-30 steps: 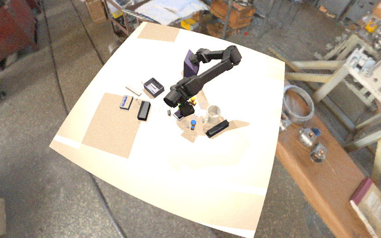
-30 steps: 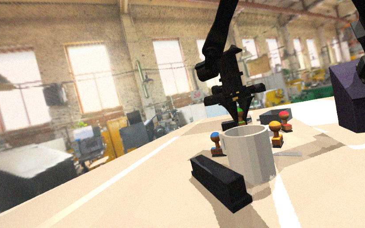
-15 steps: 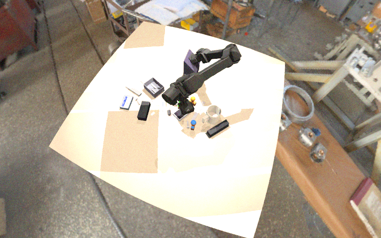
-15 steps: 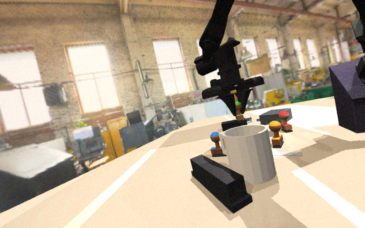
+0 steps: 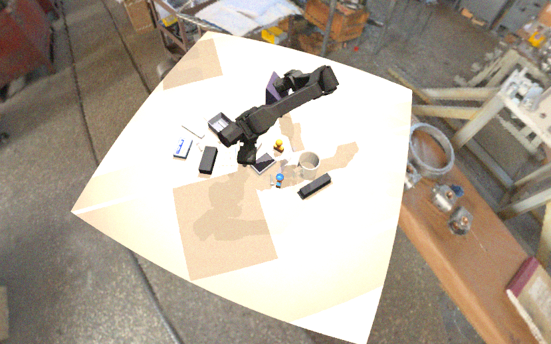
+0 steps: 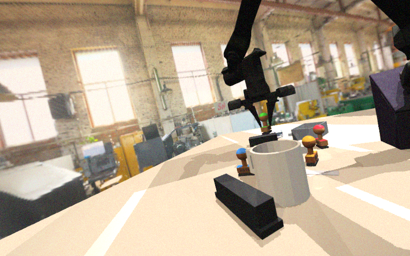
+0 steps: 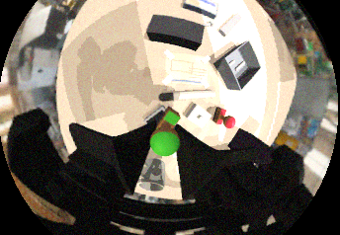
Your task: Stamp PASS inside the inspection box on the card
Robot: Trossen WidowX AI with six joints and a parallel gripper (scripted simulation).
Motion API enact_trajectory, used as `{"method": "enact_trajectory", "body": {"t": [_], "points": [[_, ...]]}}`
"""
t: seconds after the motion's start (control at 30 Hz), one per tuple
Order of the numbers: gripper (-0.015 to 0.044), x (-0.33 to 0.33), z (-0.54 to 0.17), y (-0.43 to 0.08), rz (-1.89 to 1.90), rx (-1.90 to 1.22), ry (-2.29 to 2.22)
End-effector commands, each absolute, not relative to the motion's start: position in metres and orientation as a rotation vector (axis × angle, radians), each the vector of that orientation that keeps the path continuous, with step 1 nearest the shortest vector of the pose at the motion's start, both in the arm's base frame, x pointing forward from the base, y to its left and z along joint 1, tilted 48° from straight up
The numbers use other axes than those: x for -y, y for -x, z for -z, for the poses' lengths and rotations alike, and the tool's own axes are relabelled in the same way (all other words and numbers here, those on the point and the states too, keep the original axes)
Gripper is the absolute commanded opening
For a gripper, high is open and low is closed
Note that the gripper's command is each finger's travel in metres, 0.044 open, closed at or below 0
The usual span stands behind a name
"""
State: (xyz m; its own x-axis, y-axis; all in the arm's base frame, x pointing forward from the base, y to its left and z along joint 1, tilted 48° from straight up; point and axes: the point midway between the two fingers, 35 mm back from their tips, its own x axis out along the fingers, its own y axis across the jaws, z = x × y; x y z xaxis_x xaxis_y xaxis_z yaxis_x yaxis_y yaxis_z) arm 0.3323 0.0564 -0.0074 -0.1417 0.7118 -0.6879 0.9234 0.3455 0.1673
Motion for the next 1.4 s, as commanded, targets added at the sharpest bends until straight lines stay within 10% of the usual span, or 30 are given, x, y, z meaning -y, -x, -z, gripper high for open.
{"method": "enact_trajectory", "body": {"t": [0.0, 1.37], "points": [[0.0, -0.047, 0.016, -0.337, 0.523, -1.916, -1.509], [0.0, 0.005, 0.088, -0.35, 1.542, -1.755, -2.014]]}}
